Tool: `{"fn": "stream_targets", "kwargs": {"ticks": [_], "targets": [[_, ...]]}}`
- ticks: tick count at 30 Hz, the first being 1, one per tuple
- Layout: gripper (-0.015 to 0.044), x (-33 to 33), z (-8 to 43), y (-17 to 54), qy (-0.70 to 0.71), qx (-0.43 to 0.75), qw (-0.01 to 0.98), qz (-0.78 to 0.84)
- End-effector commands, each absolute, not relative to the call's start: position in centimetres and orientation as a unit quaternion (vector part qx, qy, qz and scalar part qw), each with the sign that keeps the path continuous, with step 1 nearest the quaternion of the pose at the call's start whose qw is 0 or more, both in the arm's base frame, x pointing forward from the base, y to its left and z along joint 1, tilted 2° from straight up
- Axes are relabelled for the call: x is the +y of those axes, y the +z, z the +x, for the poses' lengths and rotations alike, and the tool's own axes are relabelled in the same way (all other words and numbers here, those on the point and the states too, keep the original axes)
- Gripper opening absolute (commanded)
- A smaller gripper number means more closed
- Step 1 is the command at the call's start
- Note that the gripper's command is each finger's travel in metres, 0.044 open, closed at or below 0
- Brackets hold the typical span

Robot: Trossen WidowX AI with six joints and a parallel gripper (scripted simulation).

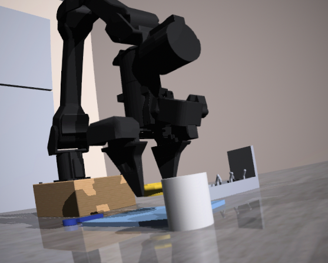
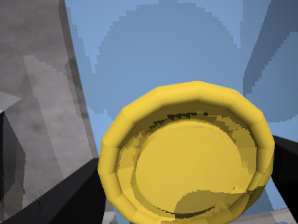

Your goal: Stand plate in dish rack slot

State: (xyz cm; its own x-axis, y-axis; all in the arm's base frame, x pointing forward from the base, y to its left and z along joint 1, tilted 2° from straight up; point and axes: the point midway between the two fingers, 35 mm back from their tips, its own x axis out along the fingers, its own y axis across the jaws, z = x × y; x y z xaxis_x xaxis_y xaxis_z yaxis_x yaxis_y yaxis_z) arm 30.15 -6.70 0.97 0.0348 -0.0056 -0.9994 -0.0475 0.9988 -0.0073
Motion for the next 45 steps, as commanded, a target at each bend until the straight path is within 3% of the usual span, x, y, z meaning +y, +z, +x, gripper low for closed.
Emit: {"fn": "stream_targets", "kwargs": {"ticks": [1,26,33,45], "targets": [[0.0,-6.9,30.9,3.6,0.012,0.687,0.727,-0.018],[0.0,-6.9,30.4,15.4,0.012,0.687,0.727,-0.018],[0.0,-6.8,30.2,16.0,0.01,0.687,0.727,-0.017],[0.0,-0.4,27.1,15.7,-0.115,0.678,0.716,0.119]]}}
